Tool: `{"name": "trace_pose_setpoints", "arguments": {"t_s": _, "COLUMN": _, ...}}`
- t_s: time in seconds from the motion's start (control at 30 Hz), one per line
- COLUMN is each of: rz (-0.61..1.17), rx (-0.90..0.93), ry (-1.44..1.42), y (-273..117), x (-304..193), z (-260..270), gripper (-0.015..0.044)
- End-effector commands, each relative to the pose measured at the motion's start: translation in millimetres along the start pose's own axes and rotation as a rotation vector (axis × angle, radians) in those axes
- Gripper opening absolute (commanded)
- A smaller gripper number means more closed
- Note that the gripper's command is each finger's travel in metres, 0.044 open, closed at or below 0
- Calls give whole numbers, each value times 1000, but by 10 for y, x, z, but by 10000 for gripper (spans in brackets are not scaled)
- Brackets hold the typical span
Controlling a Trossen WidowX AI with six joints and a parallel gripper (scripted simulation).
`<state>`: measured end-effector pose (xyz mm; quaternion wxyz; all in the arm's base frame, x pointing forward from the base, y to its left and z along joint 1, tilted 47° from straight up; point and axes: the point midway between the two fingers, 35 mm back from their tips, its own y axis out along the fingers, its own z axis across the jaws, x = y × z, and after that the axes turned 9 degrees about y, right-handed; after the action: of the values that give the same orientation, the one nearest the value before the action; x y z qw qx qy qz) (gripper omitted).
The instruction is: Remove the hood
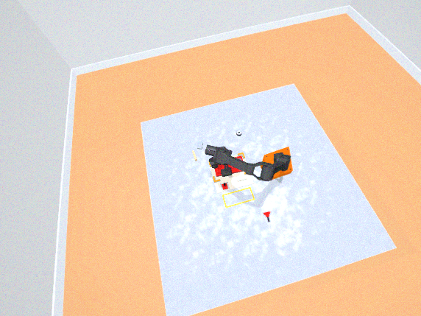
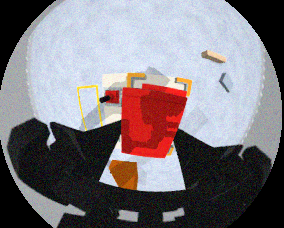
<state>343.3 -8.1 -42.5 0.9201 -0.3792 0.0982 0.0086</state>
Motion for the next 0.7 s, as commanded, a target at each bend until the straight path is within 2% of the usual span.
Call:
{"name": "trace_pose_setpoints", "arguments": {"t_s": 0.0, "rz": -4, "rx": 0, "ry": 5, "y": -34, "x": -41, "z": 232, "gripper": 0}}
{"name": "trace_pose_setpoints", "arguments": {"t_s": 0.67, "rz": -4, "rx": 3, "ry": 2, "y": -73, "x": -435, "z": 1239, "gripper": 0}}
